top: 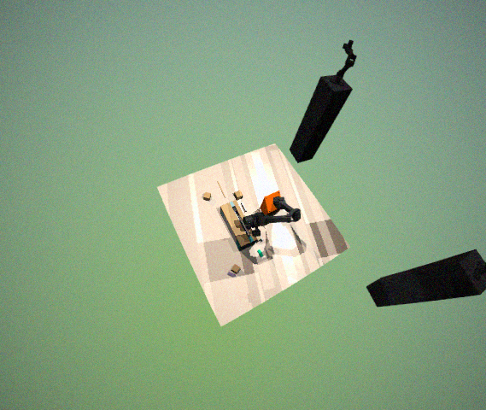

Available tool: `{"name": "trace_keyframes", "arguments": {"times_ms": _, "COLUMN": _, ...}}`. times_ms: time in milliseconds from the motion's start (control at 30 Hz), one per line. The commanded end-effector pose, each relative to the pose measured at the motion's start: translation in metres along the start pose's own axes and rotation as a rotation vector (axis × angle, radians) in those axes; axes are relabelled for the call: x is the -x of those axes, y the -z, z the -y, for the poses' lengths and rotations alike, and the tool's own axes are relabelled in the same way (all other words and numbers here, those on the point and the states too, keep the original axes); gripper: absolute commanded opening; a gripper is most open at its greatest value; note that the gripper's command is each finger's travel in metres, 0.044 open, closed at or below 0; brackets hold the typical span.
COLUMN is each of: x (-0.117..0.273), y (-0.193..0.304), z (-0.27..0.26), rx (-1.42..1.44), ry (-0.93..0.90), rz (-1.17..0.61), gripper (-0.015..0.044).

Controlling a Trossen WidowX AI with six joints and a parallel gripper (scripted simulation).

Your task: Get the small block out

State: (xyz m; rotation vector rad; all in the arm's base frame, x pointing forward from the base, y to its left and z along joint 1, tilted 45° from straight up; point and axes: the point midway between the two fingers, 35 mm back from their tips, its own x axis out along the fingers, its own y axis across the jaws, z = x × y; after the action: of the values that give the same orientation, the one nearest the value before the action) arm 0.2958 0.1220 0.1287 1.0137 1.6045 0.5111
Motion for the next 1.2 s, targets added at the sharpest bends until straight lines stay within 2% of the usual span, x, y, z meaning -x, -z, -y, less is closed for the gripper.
{"name": "trace_keyframes", "arguments": {"times_ms": 0, "x": -0.003, "y": 0.017, "z": -0.002, "rx": 0.916, "ry": 0.092, "rz": 0.05, "gripper": 0.0285}}
{"name": "trace_keyframes", "arguments": {"times_ms": 100, "x": -0.003, "y": 0.022, "z": -0.003, "rx": 1.228, "ry": 0.142, "rz": 0.06, "gripper": 0.0285}}
{"name": "trace_keyframes", "arguments": {"times_ms": 667, "x": -0.002, "y": 0.04, "z": -0.013, "rx": 2.371, "ry": 0.344, "rz": 0.03, "gripper": 0.0285}}
{"name": "trace_keyframes", "arguments": {"times_ms": 1167, "x": 0.0, "y": 0.054, "z": -0.023, "rx": 3.327, "ry": 0.604, "rz": -0.131, "gripper": 0.0285}}
